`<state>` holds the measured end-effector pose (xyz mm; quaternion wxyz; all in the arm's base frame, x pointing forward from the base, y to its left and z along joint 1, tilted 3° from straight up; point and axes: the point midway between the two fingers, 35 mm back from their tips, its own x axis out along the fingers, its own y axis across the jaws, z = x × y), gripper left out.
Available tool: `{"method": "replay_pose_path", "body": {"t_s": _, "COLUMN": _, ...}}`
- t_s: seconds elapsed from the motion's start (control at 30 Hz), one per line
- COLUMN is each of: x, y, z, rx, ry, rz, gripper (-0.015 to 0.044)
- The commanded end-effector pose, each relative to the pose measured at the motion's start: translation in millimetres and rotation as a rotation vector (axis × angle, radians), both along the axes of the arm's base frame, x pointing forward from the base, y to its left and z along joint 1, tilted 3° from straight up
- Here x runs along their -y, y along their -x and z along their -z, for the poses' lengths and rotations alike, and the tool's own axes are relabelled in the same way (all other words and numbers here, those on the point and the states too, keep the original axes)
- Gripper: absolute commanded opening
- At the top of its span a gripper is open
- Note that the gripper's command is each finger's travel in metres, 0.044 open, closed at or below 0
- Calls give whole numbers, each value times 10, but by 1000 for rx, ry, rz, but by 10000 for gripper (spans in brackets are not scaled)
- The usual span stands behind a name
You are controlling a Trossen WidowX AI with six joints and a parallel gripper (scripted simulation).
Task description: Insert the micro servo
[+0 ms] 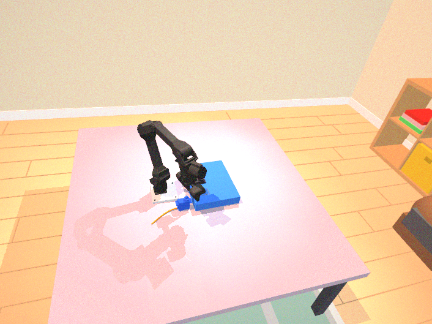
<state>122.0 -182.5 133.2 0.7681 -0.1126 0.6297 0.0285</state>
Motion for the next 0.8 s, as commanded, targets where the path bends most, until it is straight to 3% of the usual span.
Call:
{"method": "replay_pose_path", "body": {"t_s": 0.0, "x": -155, "y": 205, "z": 123, "rx": -99, "ry": -76, "rz": 97, "gripper": 440}}
{"method": "replay_pose_path", "body": {"t_s": 0.2, "x": -320, "y": 430, "z": 213, "rx": -211, "ry": -149, "rz": 199, "gripper": 440}}
{"method": "replay_pose_path", "body": {"t_s": 0.77, "x": -331, "y": 441, "z": 472, "rx": -215, "ry": -151, "rz": 201, "gripper": 440}}
